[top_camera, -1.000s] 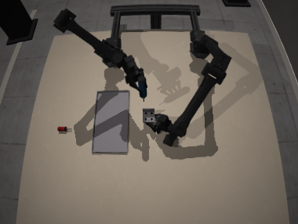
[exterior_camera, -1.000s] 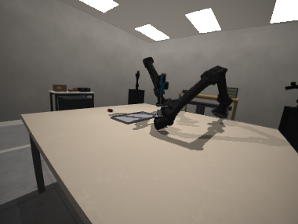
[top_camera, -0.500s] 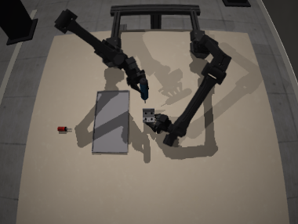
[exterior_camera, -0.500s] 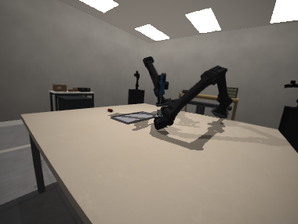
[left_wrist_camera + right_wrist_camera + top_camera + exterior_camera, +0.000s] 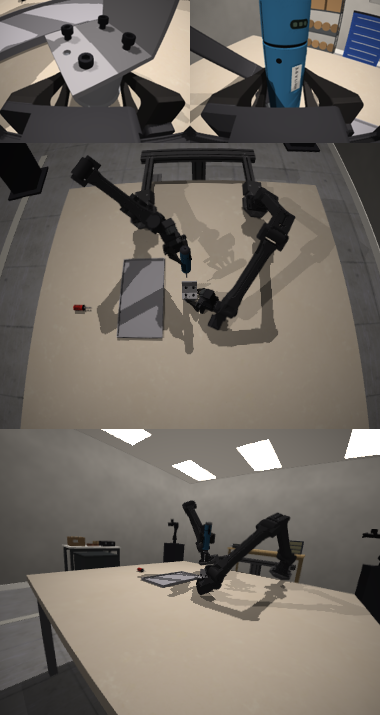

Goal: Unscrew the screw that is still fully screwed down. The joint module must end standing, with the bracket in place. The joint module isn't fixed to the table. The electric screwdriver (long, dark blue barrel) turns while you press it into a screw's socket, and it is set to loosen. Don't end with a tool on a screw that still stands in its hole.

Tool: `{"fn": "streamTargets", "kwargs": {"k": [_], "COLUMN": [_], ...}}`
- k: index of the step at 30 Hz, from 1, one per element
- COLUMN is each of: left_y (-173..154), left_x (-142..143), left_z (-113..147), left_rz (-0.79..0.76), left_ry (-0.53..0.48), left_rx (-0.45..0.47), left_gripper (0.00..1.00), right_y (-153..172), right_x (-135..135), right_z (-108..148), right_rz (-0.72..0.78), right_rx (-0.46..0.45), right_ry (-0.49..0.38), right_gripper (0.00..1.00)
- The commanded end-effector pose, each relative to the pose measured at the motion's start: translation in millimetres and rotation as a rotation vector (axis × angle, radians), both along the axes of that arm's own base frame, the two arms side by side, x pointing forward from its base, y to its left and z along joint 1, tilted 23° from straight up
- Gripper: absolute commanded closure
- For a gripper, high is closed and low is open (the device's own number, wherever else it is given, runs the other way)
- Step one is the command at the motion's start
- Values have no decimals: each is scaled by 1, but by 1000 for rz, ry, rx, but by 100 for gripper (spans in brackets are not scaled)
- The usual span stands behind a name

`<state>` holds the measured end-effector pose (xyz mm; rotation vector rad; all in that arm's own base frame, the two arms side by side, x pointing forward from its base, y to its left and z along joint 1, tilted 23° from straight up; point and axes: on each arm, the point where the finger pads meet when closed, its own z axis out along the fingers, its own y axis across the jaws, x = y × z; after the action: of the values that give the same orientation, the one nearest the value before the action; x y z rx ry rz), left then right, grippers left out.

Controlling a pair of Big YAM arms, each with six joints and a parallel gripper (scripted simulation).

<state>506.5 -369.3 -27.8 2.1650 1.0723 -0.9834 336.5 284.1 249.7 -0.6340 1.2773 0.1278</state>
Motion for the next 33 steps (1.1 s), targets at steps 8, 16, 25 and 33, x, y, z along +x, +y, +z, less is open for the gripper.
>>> {"fn": "streamTargets", "kwargs": {"k": [8, 16, 25, 33], "left_y": [-6, -6, -6, -6], "left_x": [7, 7, 7, 7], "left_z": [9, 9, 9, 9], "left_rz": [-3, -3, -3, -3], "left_ry": [-26, -26, -26, -26], "left_rx": [-14, -14, -14, -14], "left_gripper": [41, 41, 41, 41], "right_y": [14, 20, 21, 27], "right_x": [18, 19, 31, 32], "right_z": [37, 45, 39, 49], "right_rz": [3, 16, 4, 15], "right_rx": [77, 89, 77, 90], "right_ry": [-57, -68, -57, -71], "right_gripper": [58, 58, 58, 58]}}
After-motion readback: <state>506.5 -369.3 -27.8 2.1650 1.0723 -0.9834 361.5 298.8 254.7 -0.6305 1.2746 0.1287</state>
